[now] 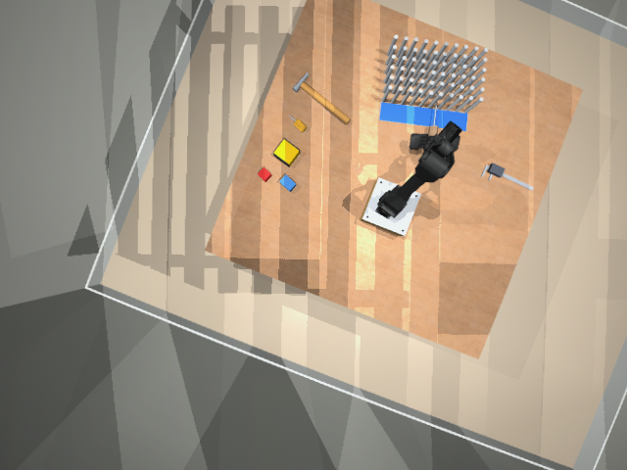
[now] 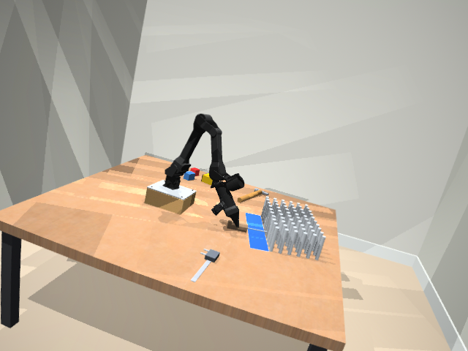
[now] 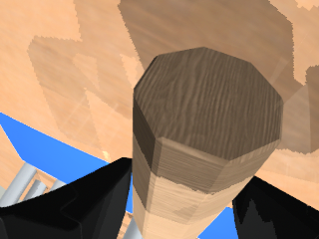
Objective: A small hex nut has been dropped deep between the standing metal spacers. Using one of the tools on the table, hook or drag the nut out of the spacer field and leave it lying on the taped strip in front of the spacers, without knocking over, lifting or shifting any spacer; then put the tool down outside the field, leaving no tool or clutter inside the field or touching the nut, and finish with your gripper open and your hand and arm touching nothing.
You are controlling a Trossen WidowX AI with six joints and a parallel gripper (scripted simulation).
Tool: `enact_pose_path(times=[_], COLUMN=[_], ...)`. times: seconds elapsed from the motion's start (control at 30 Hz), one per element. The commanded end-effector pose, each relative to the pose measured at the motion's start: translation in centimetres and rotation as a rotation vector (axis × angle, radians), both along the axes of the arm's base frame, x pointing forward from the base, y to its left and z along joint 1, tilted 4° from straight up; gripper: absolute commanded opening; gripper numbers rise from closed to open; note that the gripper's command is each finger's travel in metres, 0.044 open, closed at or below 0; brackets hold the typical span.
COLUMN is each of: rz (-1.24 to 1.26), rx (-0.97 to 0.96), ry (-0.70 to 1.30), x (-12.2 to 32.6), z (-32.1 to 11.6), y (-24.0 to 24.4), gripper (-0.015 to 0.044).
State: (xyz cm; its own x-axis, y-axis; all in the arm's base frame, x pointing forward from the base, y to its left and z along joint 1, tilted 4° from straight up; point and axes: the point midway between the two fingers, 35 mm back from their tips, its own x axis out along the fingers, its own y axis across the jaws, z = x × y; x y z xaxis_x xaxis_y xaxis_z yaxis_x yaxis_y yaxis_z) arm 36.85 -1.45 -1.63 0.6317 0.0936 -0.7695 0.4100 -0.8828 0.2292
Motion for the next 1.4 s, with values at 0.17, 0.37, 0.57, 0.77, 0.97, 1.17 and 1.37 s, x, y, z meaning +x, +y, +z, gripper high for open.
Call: enact_pose_path(times=[0.17,0.37,0.57,0.77,0.97,1.17,1.37], rz=[0.005,0.005,0.005,0.005,0.005,0.005,0.005], rx=[-0.002,-0.002,-0.002,-0.002,-0.002,-0.003,-0.003], ry=[-0.003,-0.003,-0.002,-0.002,-0.002,-0.001,-0.001], x=[-0.6,-1.0,-1.4,-1.8,-2.2,-2.6,-3.0], z=[0.0,0.0,-0.1,-0.1,-0.1,-0.2,-0.2], y=[-0.3,-0.5,-0.7,-0.9,-1.1,-1.3,-1.4], gripper=[0.0,0.0,0.0,0.0,0.0,0.0,0.0])
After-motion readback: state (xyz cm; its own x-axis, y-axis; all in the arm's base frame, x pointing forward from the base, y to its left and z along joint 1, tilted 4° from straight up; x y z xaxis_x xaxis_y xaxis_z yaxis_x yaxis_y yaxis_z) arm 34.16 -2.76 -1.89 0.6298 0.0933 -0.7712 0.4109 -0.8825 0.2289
